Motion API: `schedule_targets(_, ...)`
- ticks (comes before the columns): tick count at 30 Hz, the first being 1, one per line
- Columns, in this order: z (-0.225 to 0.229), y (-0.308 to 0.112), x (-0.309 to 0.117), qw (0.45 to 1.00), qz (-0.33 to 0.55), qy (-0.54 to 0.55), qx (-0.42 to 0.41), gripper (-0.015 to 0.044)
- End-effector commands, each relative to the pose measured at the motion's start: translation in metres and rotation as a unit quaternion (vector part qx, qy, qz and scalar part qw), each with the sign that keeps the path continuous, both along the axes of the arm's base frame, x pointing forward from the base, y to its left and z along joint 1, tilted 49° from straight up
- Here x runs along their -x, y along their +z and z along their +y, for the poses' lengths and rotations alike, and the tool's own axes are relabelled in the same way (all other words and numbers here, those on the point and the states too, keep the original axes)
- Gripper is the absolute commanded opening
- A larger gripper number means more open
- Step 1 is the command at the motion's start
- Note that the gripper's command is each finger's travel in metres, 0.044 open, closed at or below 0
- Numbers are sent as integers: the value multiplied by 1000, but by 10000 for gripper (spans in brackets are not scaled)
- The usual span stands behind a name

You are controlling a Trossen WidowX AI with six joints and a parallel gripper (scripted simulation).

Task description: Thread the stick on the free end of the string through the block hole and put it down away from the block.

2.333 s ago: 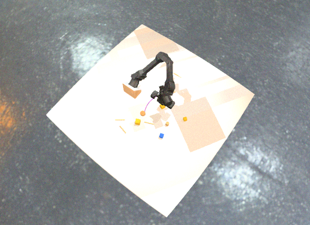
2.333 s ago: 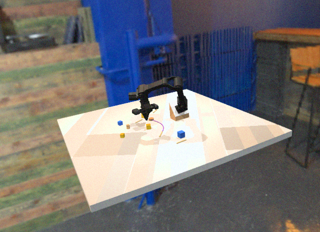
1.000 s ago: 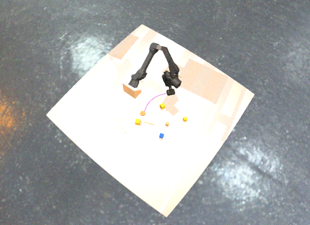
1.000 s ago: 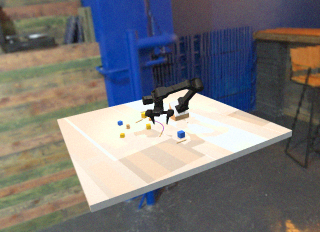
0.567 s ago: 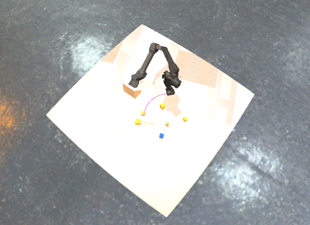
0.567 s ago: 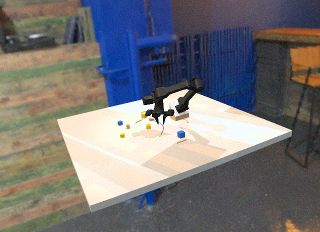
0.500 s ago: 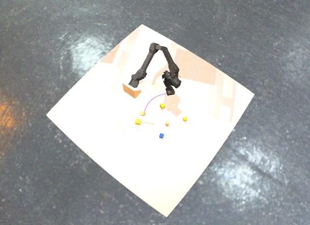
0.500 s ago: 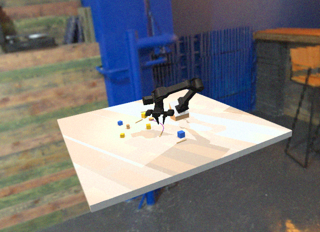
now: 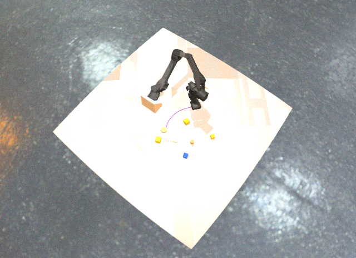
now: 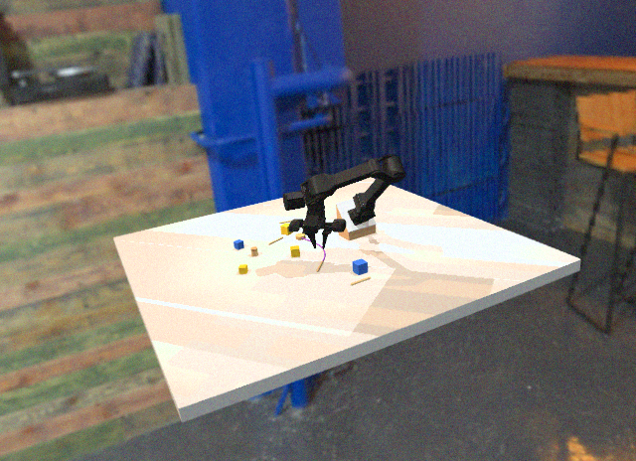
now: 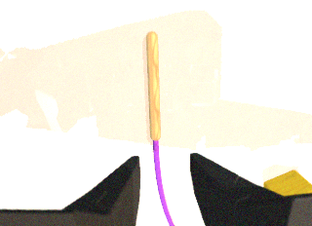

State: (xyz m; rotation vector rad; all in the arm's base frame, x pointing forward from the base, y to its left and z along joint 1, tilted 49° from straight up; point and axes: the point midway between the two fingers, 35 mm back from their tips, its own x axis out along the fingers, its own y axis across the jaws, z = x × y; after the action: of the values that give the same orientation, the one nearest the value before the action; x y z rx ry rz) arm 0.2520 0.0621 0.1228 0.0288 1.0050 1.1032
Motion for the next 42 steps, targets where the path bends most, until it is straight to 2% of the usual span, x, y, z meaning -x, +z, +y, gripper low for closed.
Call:
schedule_targets(1,6,-6,2,1000,5,1,-3,125)
schedule_targets(30,43,-36,-1,1000,5,1,-6,125)
schedule_targets(42,44,-36,-1,1000,5,1,-6,125)
